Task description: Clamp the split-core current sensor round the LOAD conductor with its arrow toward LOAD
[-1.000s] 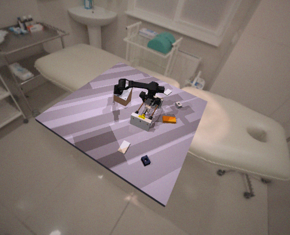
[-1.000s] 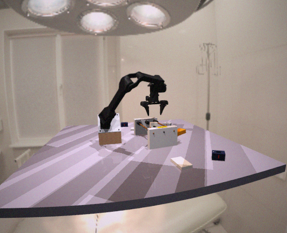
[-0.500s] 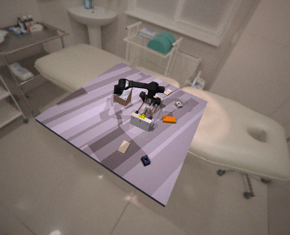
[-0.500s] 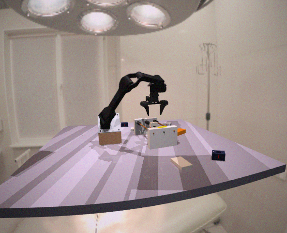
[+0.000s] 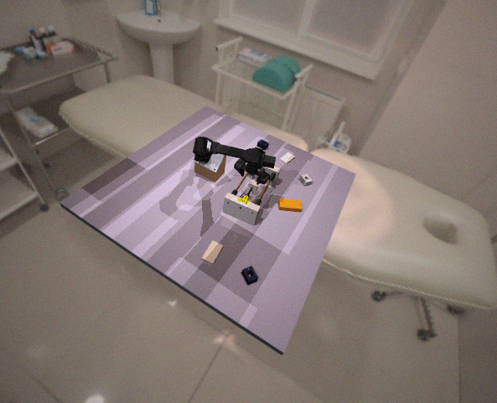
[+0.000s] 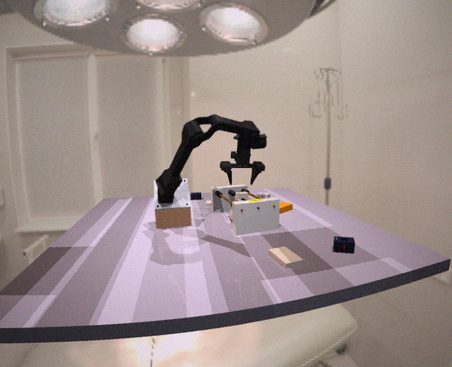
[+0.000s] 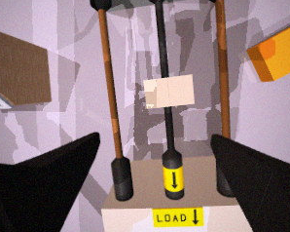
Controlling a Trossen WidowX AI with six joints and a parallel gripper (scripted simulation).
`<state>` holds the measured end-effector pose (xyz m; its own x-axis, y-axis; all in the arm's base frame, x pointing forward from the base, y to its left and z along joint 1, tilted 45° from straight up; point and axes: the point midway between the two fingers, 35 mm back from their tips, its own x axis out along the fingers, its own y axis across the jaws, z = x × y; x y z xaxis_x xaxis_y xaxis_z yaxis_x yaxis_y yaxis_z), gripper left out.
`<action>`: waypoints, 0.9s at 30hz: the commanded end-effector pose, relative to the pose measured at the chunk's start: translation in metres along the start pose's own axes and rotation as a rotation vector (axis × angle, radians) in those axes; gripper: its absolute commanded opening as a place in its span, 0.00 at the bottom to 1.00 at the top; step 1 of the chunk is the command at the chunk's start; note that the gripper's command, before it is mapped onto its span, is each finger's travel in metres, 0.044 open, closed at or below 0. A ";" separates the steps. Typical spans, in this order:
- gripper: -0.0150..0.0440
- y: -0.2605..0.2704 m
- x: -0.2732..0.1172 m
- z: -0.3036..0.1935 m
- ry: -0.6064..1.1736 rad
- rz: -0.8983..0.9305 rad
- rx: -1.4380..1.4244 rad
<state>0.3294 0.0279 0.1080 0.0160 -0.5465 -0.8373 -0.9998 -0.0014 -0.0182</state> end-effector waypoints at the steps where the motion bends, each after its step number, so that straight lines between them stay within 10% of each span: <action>1: 1.00 0.016 -0.001 -0.043 -0.237 -0.028 0.180; 11: 1.00 0.054 -0.025 -0.108 -0.663 -0.352 0.481; 27: 1.00 0.053 -0.027 -0.110 -0.650 -0.351 0.487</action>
<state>0.2756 -0.0488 0.1900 0.4740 0.0076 -0.8805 -0.8242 0.3559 -0.4405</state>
